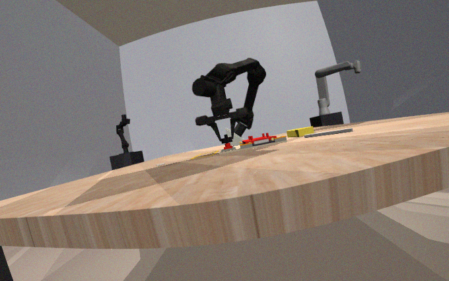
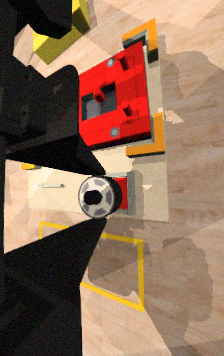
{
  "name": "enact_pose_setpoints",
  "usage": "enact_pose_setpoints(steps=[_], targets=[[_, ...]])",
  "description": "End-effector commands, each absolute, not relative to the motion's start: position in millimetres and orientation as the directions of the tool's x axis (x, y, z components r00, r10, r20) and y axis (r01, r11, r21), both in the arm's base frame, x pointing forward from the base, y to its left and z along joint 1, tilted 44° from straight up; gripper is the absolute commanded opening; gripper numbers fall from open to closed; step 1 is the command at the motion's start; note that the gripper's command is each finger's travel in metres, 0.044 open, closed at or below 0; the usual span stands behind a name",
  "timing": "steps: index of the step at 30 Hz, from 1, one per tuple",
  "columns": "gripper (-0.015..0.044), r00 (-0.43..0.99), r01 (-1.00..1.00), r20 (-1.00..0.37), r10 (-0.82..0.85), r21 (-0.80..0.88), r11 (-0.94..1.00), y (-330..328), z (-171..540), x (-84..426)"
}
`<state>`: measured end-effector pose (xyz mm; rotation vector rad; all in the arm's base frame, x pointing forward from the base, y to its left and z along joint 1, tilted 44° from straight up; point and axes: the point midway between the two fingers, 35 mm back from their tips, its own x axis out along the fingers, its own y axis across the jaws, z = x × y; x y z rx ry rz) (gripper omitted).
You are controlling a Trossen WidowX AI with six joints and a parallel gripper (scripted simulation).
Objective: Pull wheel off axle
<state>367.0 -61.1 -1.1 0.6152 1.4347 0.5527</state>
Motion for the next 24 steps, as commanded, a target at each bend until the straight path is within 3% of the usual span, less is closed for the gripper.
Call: enact_pose_setpoints(steps=[1, 24], targets=[[0.0, 0.068, 0.018, -0.732, 0.678, 0.68, 0.733, -66.2, 1.9, 366.9], [0.0, 0.067, 0.02, -0.732, 0.679, 0.681, 0.732, -71.4, 7.3, 366.5]])
